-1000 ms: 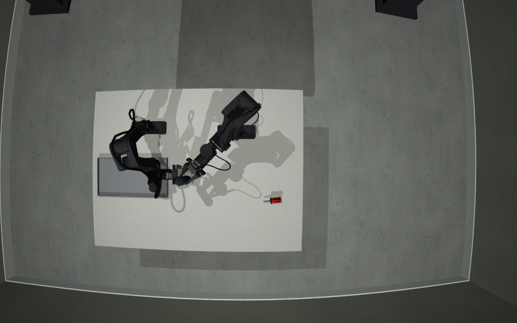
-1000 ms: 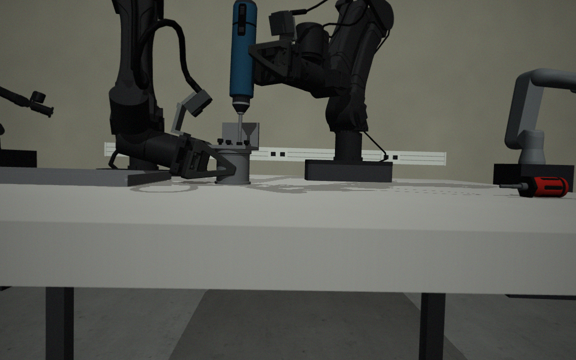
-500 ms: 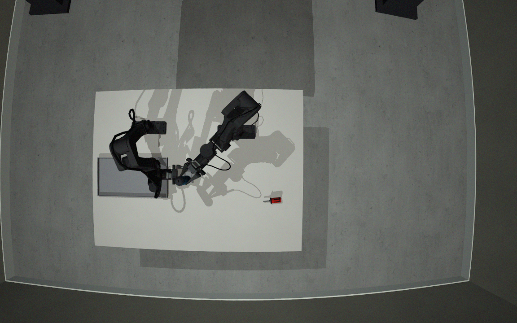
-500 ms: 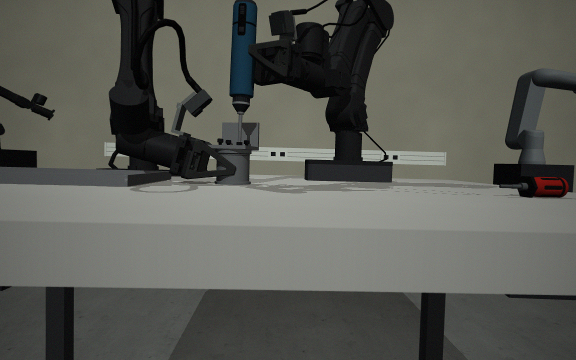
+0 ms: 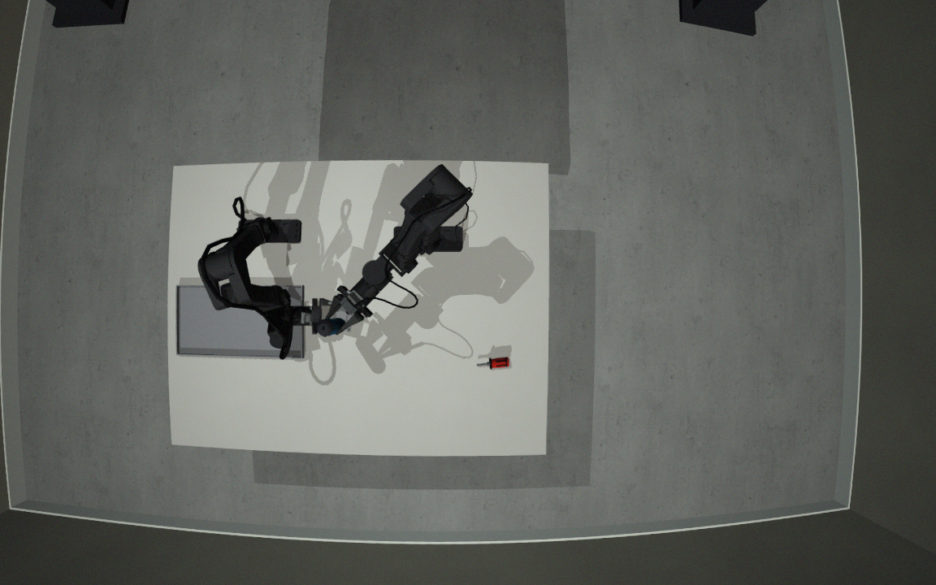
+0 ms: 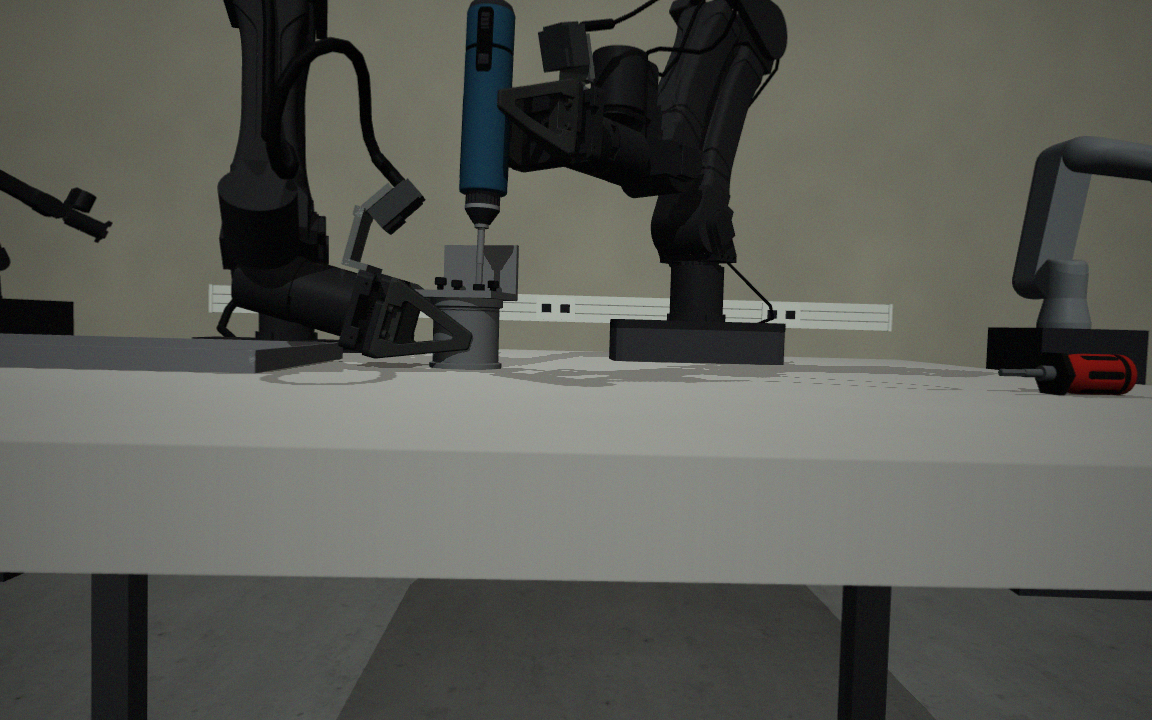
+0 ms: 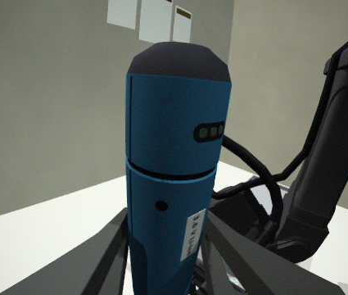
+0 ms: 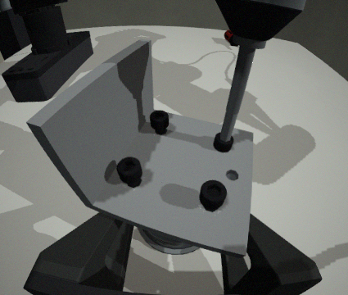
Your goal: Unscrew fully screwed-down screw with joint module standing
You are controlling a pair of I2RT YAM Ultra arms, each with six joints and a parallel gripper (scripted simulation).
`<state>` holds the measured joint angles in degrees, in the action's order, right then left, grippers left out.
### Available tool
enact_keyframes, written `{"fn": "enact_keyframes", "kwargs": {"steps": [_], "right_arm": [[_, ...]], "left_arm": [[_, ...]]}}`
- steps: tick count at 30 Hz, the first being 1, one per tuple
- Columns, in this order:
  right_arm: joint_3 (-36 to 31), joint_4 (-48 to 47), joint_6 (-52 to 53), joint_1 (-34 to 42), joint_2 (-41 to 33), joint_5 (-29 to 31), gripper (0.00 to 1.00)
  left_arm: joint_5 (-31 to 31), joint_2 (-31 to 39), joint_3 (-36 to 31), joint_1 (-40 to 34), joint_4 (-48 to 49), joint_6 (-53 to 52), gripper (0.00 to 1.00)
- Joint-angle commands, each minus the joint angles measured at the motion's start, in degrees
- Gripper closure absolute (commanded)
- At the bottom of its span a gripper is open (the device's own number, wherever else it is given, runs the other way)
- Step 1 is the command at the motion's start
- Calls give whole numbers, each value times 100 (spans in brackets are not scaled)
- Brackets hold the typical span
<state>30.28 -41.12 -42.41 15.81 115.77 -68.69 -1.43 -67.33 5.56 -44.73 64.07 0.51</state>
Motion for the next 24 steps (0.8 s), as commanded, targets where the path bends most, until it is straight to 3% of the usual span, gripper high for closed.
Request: {"fn": "enact_keyframes", "kwargs": {"steps": [1, 24], "right_arm": [[7, -8, -7, 16, -30, -37, 41], [7, -8, -7, 16, -30, -37, 41]], "left_arm": [[69, 43, 63, 29, 254, 8, 58], [68, -16, -92, 31, 321, 9, 58]]}}
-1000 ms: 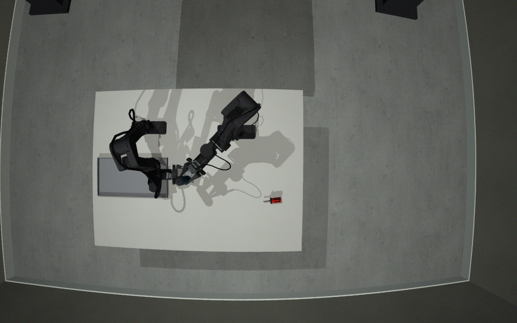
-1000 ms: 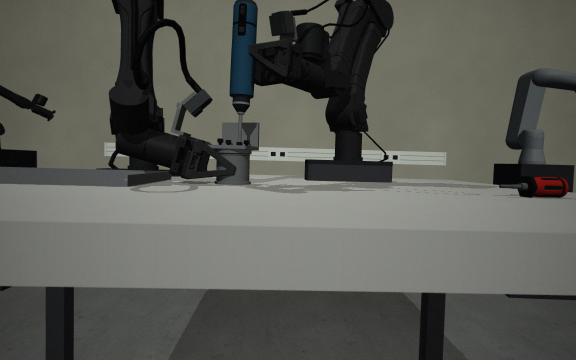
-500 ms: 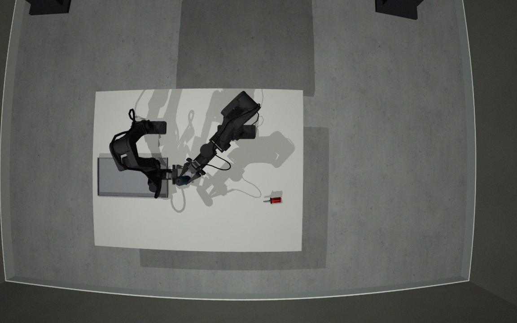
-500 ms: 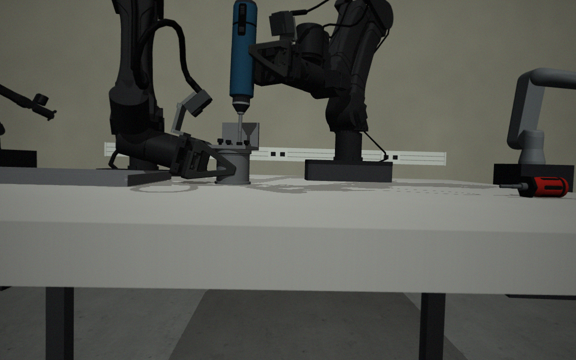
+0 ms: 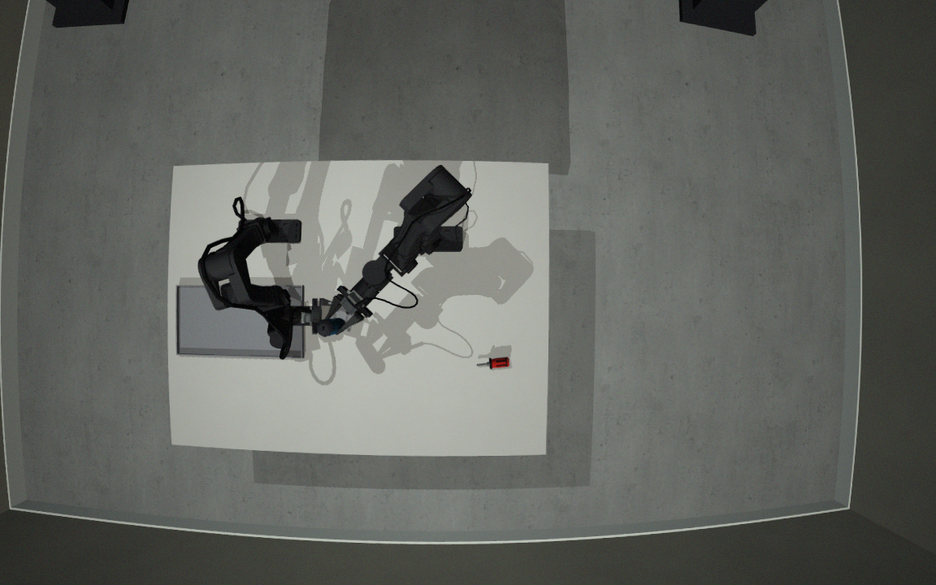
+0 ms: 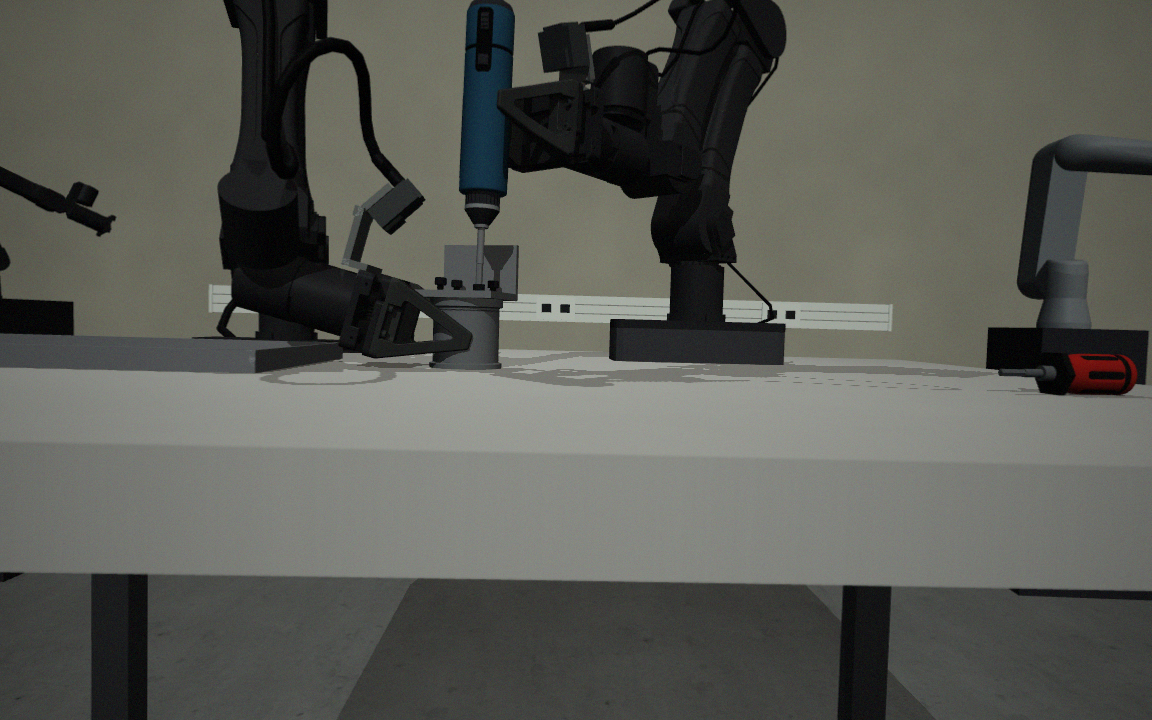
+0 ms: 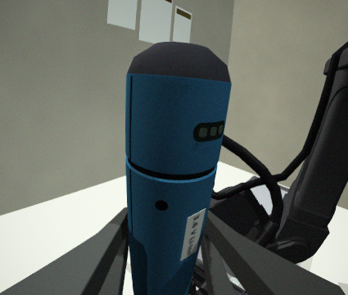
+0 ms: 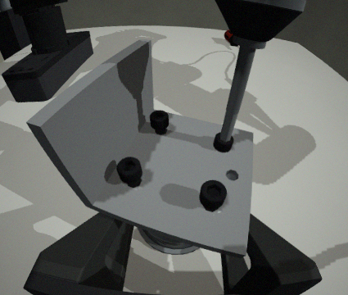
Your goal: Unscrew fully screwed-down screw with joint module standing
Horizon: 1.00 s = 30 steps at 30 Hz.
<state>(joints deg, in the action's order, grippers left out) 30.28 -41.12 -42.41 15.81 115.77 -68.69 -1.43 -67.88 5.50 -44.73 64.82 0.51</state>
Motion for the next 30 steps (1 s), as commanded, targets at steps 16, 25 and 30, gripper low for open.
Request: {"fn": "enact_keyframes", "kwargs": {"steps": [16, 25, 30], "right_arm": [[7, -8, -7, 16, -30, -37, 41], [7, -8, -7, 16, -30, -37, 41], [7, -8, -7, 16, -30, -37, 41]], "left_arm": [[69, -3, -51, 34, 280, 9, 58], [69, 29, -49, 34, 284, 9, 58], [68, -76, -94, 35, 285, 11, 58]]}}
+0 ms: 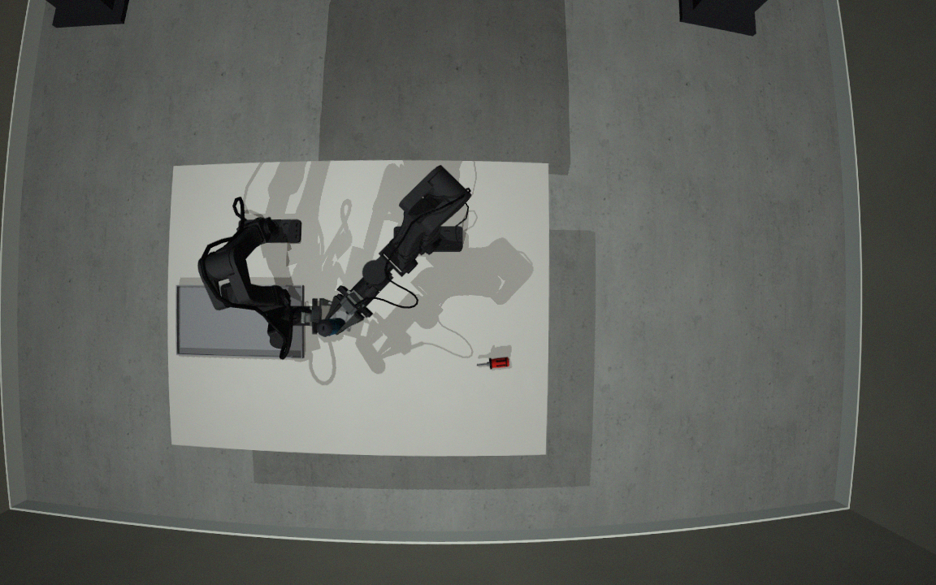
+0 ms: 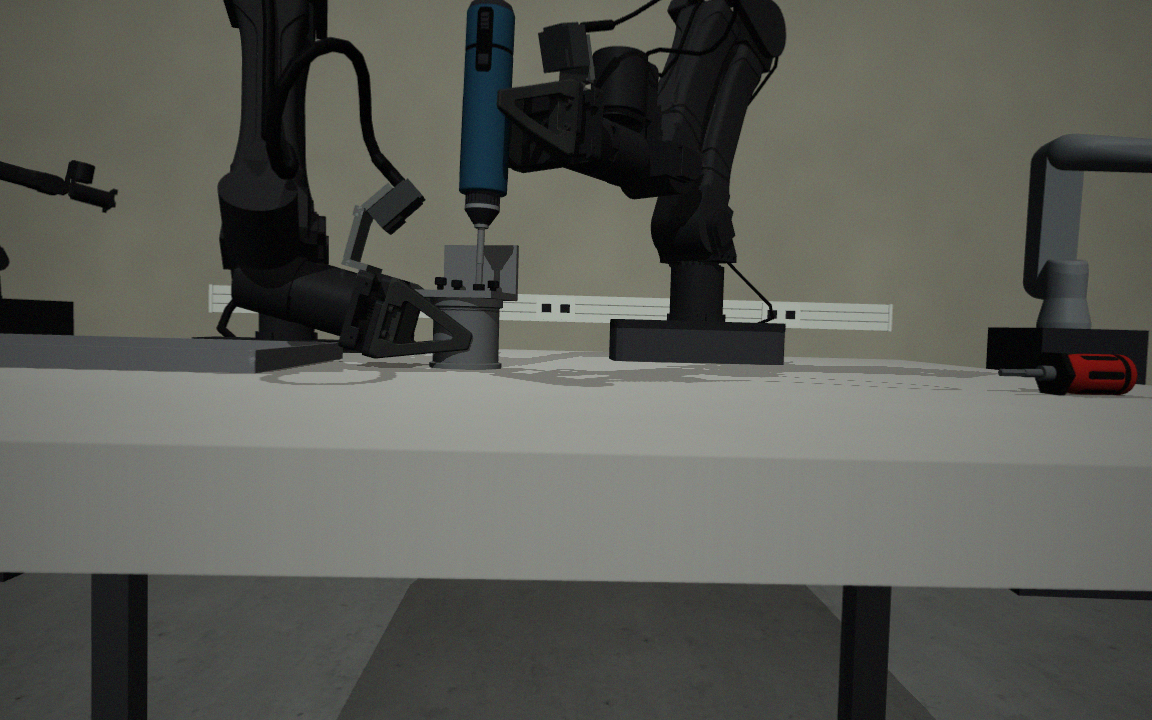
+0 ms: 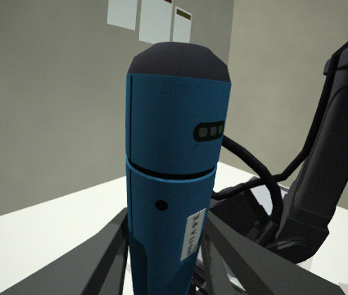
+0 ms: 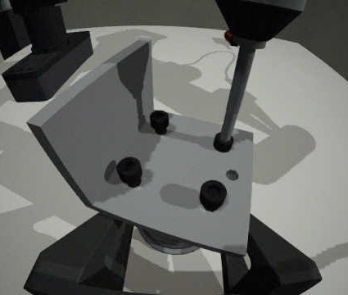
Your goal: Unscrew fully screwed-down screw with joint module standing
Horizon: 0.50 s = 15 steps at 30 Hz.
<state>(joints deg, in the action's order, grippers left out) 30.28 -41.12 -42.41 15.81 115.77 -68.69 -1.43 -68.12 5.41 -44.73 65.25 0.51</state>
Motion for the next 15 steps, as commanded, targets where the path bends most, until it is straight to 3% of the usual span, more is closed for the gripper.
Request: {"fn": "enact_keyframes", "kwargs": {"steps": [1, 15], "right_arm": [[7, -8, -7, 16, -30, -37, 41], [7, -8, -7, 16, -30, -37, 41]], "left_arm": [[68, -84, -106, 35, 243, 11, 58], [70, -14, 11, 37, 269, 9, 58]]}}
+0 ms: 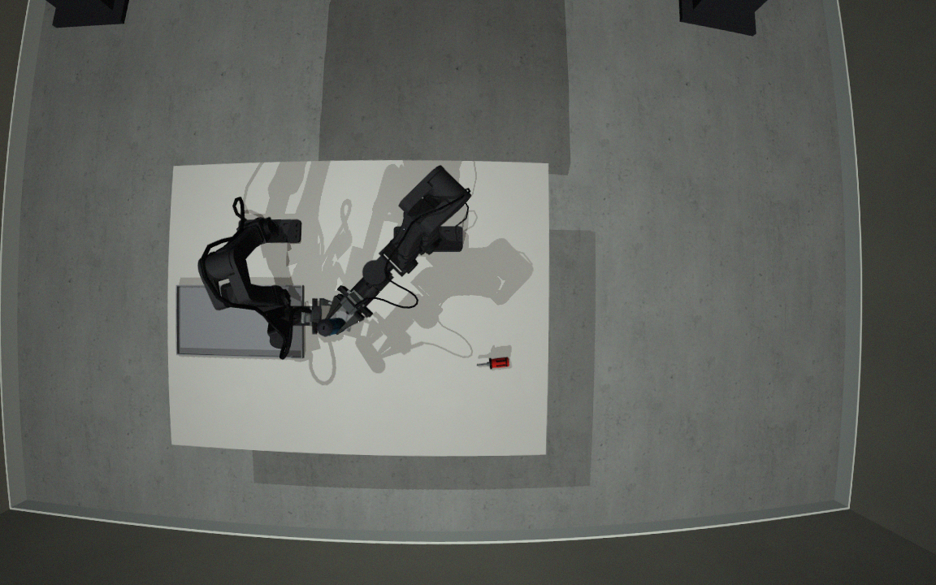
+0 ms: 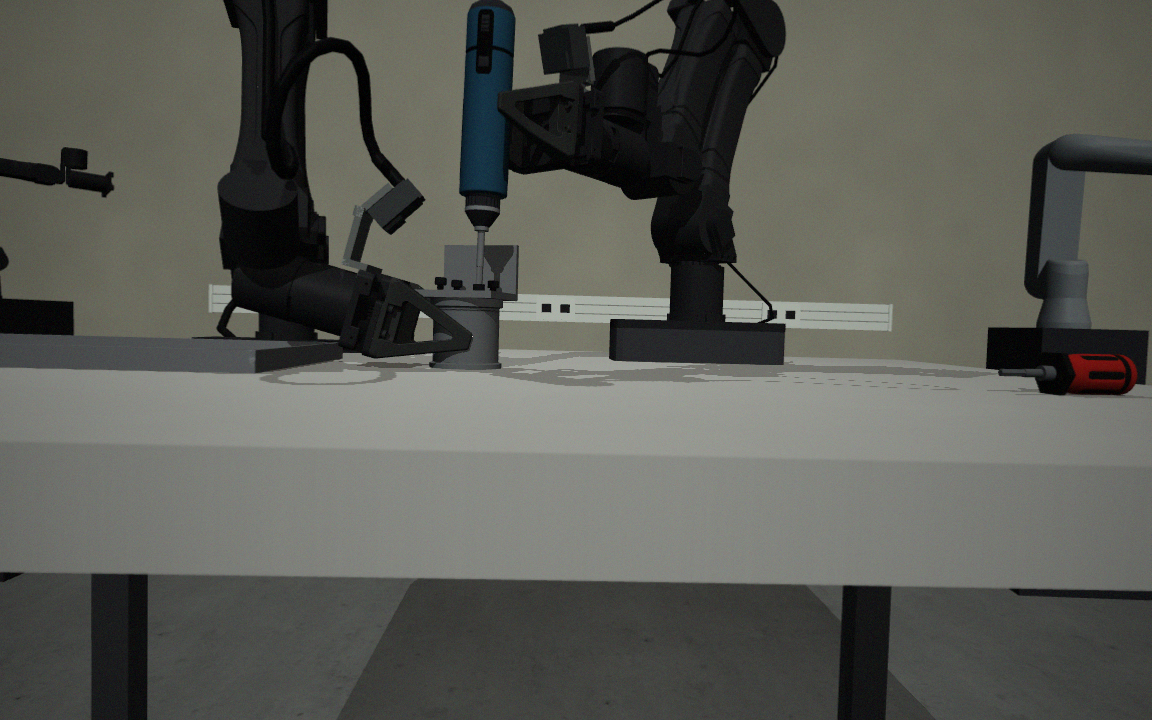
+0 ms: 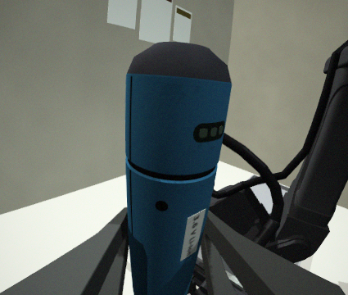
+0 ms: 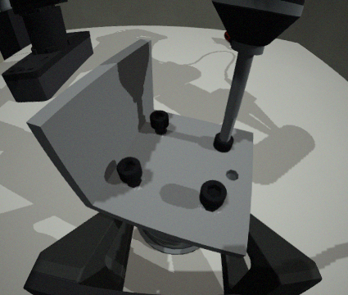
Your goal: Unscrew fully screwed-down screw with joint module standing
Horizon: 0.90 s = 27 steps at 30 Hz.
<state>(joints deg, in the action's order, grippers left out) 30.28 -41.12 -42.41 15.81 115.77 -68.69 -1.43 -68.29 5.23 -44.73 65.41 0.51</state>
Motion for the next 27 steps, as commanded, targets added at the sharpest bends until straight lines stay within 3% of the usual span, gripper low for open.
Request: {"fn": "enact_keyframes", "kwargs": {"steps": [1, 12, 27], "right_arm": [[7, -8, -7, 16, -30, -37, 41], [7, -8, -7, 16, -30, -37, 41], [7, -8, -7, 16, -30, -37, 41]], "left_arm": [[71, 61, 128, 40, 224, 11, 58], [77, 121, 290, 74, -274, 45, 58], [81, -37, 289, 75, -122, 45, 58]]}}
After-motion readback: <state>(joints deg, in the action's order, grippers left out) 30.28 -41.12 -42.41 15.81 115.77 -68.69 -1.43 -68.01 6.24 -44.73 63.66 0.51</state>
